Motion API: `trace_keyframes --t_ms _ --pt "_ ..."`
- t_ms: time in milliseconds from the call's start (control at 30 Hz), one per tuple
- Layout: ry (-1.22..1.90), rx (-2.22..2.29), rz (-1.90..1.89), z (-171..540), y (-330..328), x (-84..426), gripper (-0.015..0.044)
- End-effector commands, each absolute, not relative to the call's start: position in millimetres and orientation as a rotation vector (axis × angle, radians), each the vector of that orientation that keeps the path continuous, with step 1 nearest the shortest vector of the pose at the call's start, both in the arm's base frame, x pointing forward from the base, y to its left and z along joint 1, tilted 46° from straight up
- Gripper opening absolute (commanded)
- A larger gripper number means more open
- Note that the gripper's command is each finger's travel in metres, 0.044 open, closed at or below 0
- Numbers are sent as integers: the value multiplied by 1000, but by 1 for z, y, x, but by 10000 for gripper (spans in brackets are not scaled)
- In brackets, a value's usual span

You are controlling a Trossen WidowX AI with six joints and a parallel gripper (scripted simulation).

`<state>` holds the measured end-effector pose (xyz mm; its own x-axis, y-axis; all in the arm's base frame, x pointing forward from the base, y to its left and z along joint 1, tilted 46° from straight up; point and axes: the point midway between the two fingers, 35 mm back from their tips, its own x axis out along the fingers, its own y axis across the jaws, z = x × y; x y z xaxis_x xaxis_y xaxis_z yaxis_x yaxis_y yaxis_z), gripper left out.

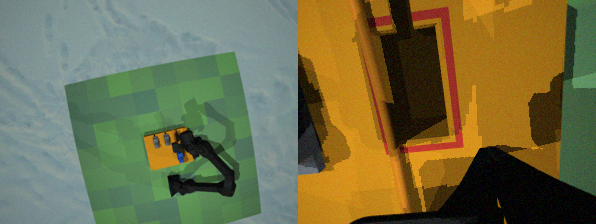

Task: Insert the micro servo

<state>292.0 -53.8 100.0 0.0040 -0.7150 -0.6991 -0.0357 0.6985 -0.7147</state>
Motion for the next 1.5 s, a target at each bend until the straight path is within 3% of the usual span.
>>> trace_keyframes --t_ms 0,1467 --pt "1492 -658 -594 98 -55 292 0" --pt "1493 -655 -590 46 -4 290 0"
